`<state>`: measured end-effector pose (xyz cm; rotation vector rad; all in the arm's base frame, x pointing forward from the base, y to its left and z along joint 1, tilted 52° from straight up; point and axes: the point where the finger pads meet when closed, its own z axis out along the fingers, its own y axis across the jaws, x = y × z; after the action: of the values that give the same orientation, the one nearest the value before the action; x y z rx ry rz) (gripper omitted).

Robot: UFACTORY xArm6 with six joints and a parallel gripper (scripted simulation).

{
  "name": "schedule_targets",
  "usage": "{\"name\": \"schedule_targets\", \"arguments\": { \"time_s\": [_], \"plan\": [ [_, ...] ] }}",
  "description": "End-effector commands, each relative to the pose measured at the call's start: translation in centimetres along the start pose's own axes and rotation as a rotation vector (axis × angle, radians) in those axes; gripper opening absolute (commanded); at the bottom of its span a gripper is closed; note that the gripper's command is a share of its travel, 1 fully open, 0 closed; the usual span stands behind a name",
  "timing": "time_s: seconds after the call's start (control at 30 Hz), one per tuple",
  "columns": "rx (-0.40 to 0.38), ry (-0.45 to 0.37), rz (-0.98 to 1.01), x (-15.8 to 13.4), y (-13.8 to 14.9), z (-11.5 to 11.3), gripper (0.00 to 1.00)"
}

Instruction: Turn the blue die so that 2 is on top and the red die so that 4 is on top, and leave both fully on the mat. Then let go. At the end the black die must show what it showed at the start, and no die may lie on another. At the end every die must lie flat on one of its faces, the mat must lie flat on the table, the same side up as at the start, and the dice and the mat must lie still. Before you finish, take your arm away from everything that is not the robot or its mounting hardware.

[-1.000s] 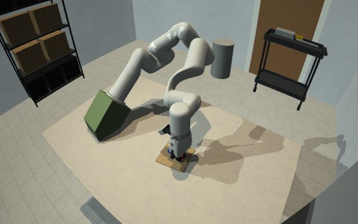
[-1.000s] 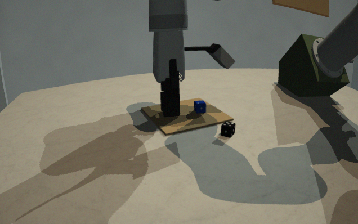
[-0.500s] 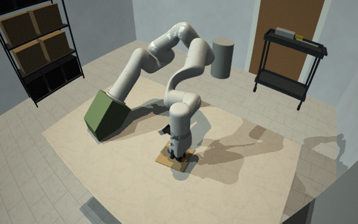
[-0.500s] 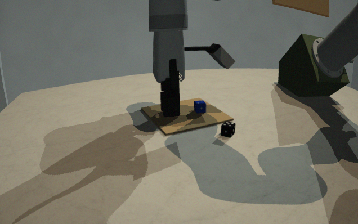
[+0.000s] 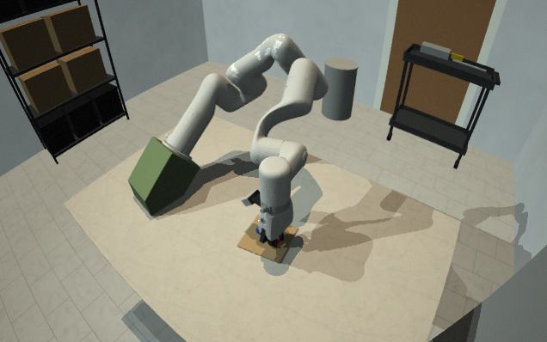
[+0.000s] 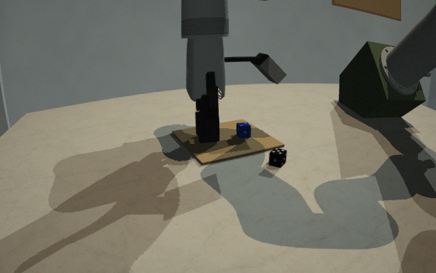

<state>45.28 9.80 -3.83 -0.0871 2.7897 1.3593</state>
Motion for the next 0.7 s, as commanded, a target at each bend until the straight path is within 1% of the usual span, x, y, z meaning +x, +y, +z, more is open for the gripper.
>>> {"name": "schedule_targets", "arguments": {
  "time_s": [0.0, 0.03, 0.17, 0.2, 0.67],
  "plan": [
    [0.001, -0.003, -0.001, -0.12, -0.01, -0.12, 0.28],
    [0.001, -0.003, -0.001, -0.12, -0.01, -0.12, 0.32],
    [0.001, -0.003, -0.001, -0.12, -0.01, -0.12, 0.32],
    [0.001, -0.003, -0.001, -0.12, -0.01, -0.12, 0.36],
    [0.001, -0.003, -0.001, -0.12, -0.01, -0.42, 0.36]
  ]
}}
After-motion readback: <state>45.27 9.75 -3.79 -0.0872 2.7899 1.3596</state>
